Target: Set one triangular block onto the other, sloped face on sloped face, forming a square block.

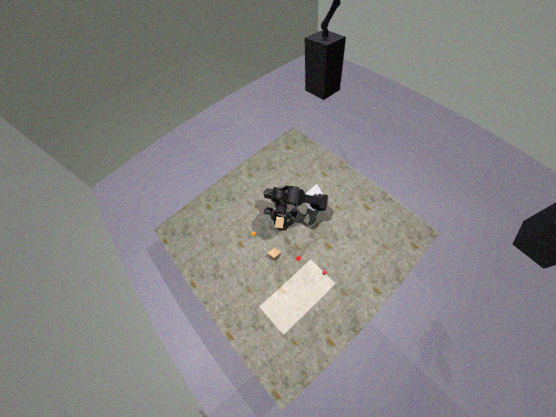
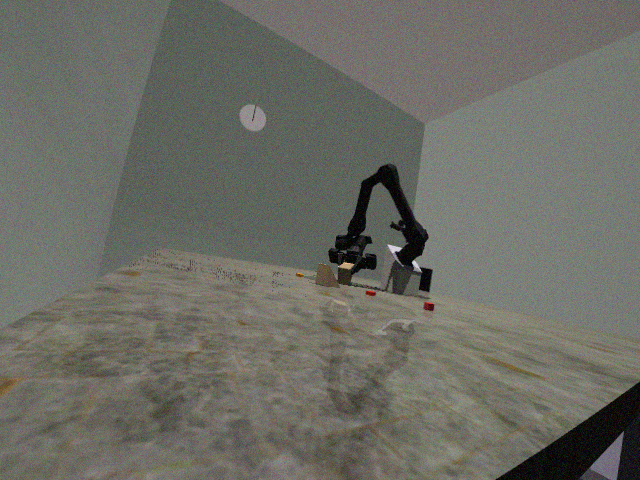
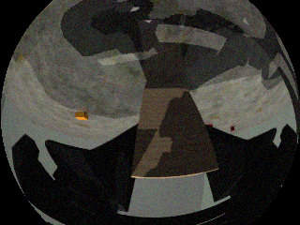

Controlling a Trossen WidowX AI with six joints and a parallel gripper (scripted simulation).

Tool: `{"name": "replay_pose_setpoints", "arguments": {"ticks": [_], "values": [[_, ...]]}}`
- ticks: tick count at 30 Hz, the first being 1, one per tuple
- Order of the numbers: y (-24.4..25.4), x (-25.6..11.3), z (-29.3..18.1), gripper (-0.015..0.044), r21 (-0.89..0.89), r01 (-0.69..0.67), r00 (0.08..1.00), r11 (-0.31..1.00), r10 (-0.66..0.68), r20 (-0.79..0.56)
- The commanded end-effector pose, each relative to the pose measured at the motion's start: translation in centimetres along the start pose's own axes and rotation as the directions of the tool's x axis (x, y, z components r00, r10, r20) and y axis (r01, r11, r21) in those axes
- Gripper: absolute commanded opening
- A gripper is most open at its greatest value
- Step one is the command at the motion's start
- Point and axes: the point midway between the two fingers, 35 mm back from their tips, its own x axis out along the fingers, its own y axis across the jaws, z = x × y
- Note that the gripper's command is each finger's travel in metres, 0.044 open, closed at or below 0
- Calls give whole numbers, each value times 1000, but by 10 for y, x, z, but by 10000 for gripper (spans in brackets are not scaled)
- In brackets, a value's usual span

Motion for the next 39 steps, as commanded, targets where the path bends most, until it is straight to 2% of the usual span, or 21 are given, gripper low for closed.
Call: {"name": "replay_pose_setpoints", "arguments": {"ticks": [1,16,25,34,39], "values": [[0,0,-2,53,-8,2,1000,1000,-2,5],[0,0,-2,440,-8,2,1000,1000,-2,5],[0,-1,-3,440,-8,1,1000,1000,-1,6],[1,-68,-72,440,-10,-2,1000,1000,2,9],[1,-70,-74,440,-10,-1,1000,1000,1,8]]}}
